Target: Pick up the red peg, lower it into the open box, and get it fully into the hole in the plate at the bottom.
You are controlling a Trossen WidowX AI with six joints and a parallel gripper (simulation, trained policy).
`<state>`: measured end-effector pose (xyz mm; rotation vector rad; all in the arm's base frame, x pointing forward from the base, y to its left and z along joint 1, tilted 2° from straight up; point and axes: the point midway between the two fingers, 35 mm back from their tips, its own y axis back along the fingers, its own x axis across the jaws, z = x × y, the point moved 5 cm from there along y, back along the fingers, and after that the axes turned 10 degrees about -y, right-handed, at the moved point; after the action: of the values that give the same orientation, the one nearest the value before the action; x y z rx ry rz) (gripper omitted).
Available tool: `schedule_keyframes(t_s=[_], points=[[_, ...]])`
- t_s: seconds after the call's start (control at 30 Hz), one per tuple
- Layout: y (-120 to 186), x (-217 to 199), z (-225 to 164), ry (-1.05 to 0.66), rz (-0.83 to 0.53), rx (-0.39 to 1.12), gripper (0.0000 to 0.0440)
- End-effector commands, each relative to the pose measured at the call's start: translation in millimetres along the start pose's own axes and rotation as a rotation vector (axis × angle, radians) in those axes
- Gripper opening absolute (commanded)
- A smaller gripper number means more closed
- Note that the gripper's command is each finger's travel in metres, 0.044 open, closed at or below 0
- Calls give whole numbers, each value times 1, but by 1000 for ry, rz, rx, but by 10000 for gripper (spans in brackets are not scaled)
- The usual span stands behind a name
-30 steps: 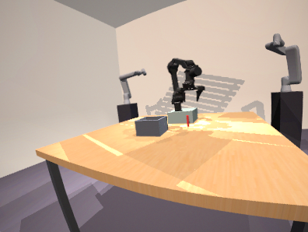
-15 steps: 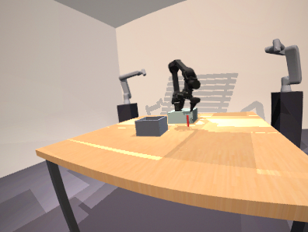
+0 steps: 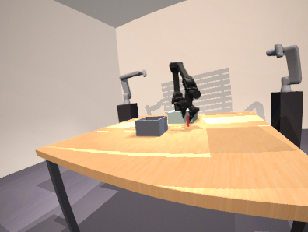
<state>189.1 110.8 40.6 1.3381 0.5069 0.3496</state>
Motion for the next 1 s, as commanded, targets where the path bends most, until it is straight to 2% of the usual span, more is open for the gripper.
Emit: schedule_keyframes(t_s=[0.0,0.07,0.17,0.57,0.97], points=[[-11,-2,-2,-26,8,-5,395],[-17,-3,-4,-37,11,-3,376],[-24,-6,-6,-59,5,6,312],[-29,-5,-6,-90,-22,88,2],[2,-8,14,-20,46,-15,0]])
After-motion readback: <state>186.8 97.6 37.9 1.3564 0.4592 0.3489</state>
